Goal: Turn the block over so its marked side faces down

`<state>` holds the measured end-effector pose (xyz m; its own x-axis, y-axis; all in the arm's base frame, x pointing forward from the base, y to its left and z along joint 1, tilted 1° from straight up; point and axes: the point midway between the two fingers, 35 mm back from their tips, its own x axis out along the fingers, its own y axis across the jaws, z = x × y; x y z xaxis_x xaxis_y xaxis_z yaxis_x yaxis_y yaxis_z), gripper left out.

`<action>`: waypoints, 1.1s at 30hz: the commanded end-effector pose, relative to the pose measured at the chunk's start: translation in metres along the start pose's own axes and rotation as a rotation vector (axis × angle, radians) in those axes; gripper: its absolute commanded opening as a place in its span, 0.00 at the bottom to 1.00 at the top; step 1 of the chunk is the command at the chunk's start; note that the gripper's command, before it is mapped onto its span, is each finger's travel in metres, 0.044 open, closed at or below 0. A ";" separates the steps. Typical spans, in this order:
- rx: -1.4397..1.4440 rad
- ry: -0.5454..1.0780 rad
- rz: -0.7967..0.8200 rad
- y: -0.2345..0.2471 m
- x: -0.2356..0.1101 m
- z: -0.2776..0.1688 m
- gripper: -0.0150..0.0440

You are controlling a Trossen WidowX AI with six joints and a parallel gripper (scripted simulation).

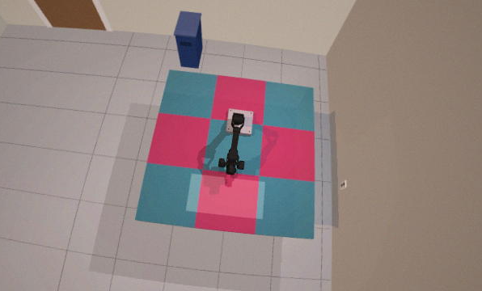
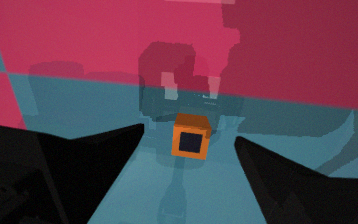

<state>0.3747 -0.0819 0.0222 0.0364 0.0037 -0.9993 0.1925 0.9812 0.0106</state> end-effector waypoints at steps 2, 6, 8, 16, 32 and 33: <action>-0.003 -0.003 -0.003 0.000 0.003 0.000 0.87; -0.003 -0.003 -0.003 0.000 0.003 0.000 0.69; -0.003 -0.003 -0.003 0.000 0.003 0.000 0.60; -0.003 -0.003 -0.003 0.000 0.003 0.000 0.41; -0.003 -0.003 -0.003 0.000 -0.026 0.000 0.25; -0.003 -0.003 -0.003 0.000 -0.027 0.000 0.25</action>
<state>0.3713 -0.0813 0.0312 0.0196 0.0068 -0.9998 0.1926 0.9812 0.0105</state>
